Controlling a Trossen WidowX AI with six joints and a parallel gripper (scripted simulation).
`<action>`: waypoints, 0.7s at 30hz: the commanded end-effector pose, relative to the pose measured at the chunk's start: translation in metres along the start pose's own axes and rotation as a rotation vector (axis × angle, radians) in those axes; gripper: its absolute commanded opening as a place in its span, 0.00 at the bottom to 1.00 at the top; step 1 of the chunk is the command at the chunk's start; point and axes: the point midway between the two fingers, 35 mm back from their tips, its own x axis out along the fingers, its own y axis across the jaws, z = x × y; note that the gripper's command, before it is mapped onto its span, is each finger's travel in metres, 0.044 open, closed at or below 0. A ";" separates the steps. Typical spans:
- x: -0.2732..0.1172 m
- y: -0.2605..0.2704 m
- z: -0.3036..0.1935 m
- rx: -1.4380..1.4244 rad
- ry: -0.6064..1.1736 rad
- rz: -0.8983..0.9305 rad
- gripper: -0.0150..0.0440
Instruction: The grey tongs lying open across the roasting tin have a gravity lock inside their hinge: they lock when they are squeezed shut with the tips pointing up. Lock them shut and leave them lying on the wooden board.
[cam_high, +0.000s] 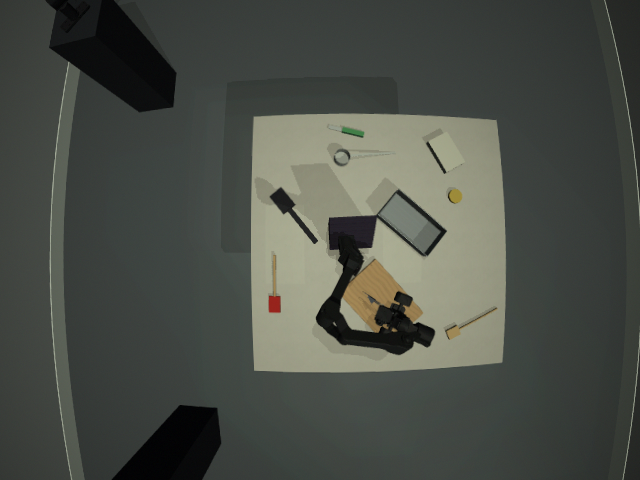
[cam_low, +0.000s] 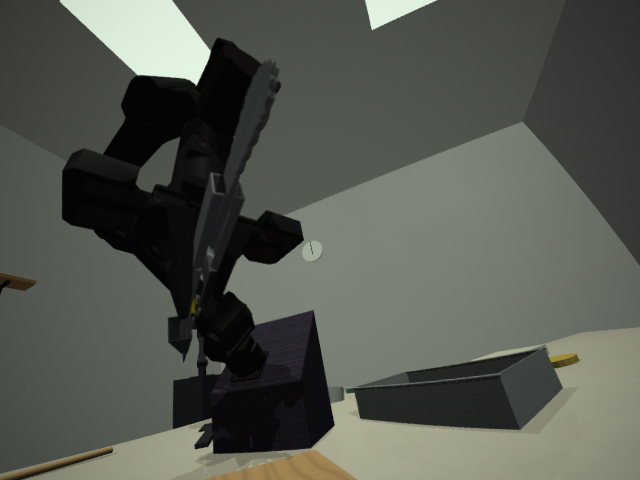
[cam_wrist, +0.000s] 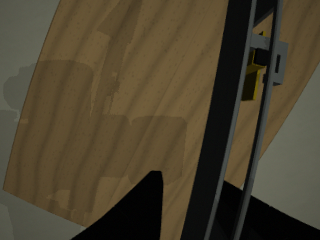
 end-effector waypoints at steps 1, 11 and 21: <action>-0.002 0.002 -0.002 0.003 0.001 0.010 0.00; 0.008 0.000 -0.003 0.016 -0.008 0.006 0.00; 0.023 -0.002 -0.005 0.036 -0.021 0.000 0.00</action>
